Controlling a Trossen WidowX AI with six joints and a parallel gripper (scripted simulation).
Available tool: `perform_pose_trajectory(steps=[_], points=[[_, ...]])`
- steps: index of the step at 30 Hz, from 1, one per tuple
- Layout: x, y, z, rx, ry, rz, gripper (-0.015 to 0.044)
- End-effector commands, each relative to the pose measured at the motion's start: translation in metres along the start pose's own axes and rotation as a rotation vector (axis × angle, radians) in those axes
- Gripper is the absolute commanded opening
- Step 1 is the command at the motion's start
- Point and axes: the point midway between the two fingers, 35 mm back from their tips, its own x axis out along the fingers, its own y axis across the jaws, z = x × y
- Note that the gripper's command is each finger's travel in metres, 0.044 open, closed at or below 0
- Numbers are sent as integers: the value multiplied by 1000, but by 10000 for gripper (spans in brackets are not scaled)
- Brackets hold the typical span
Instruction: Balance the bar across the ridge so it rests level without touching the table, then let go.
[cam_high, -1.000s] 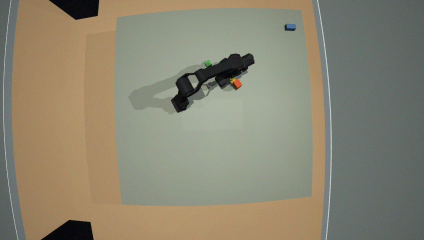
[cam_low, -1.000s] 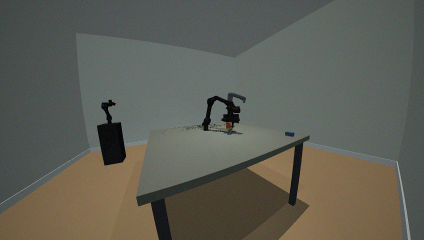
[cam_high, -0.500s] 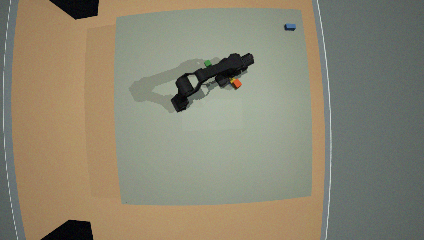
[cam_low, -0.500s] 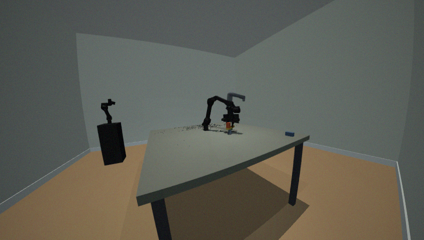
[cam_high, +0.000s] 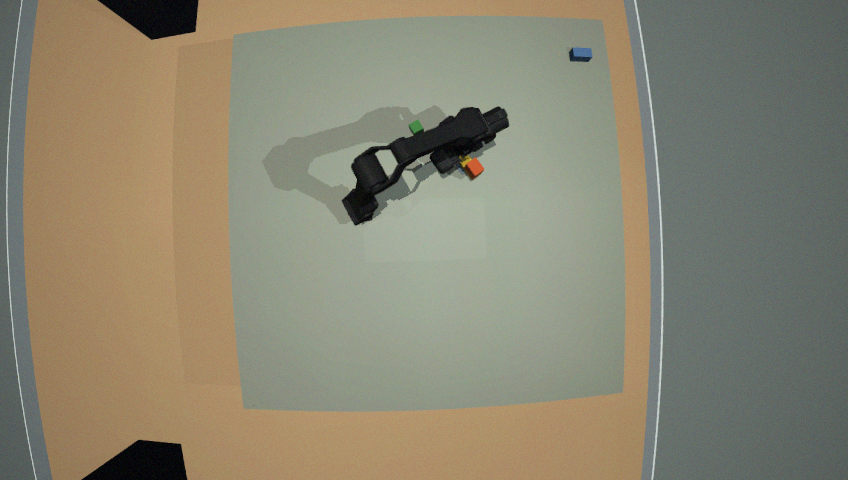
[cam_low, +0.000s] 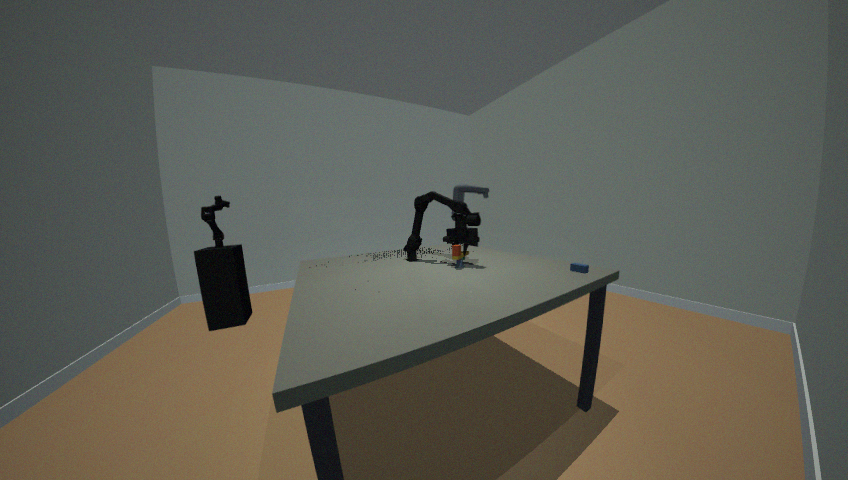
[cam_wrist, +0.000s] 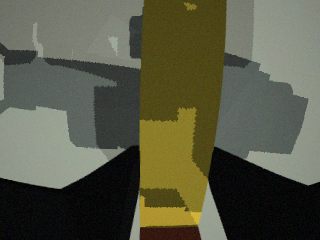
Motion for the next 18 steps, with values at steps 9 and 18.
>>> perform_pose_trajectory(steps=[9, 18], points=[[0, 0, 0, 0, 0, 0, 0], [0, 0, 0, 0, 0, 0, 157]])
